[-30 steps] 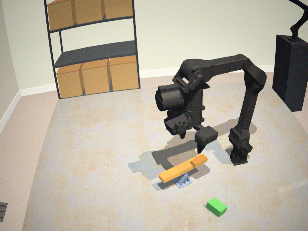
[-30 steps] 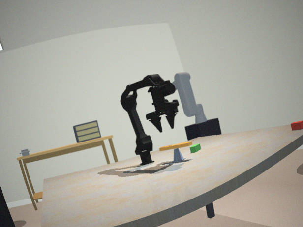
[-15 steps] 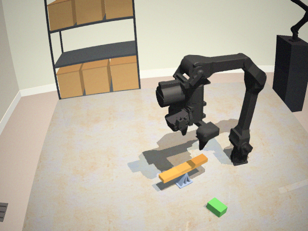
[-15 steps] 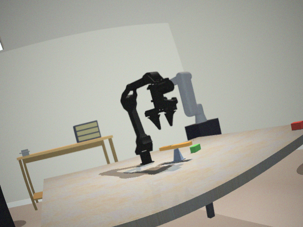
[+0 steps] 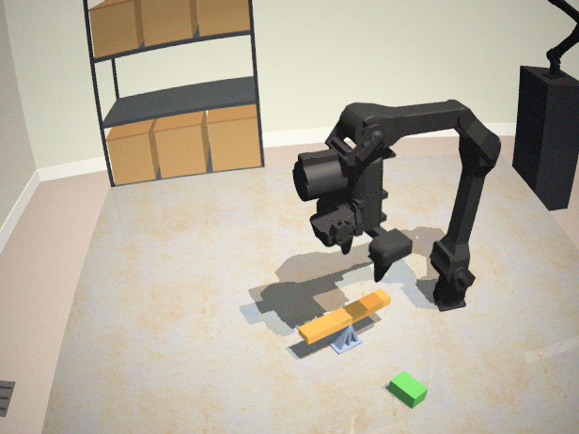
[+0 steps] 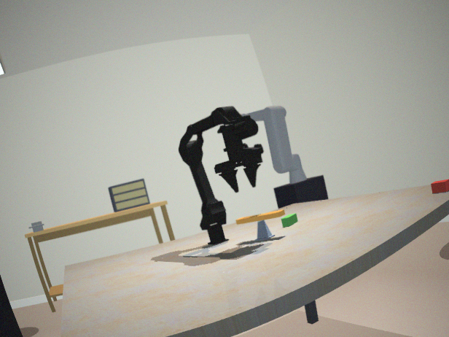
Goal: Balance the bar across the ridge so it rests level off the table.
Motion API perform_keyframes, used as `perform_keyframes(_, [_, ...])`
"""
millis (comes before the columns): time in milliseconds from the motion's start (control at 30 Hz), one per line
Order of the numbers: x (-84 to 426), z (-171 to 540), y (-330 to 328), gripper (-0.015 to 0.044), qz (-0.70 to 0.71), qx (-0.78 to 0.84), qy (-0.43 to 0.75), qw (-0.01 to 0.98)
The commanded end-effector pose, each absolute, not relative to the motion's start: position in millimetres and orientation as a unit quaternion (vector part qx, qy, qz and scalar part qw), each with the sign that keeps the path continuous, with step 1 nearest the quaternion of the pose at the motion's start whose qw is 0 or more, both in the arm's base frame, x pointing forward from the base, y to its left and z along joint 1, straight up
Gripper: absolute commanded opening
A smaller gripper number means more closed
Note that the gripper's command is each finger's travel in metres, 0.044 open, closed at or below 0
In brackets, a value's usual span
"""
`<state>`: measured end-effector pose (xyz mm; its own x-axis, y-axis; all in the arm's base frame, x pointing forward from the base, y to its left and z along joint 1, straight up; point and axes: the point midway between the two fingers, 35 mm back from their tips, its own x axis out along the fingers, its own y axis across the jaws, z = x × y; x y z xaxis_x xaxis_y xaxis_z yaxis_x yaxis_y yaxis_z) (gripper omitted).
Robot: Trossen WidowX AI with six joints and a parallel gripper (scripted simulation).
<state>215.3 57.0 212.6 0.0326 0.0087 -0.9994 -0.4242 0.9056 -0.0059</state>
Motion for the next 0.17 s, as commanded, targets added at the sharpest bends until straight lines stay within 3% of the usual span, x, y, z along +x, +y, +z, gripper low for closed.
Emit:
perform_keyframes(0, [215.3,212.4,57.1,0.044,0.154,-0.153,0.68,0.701])
perform_keyframes(133, [215.3,212.4,57.1,0.044,0.154,-0.153,0.68,0.701])
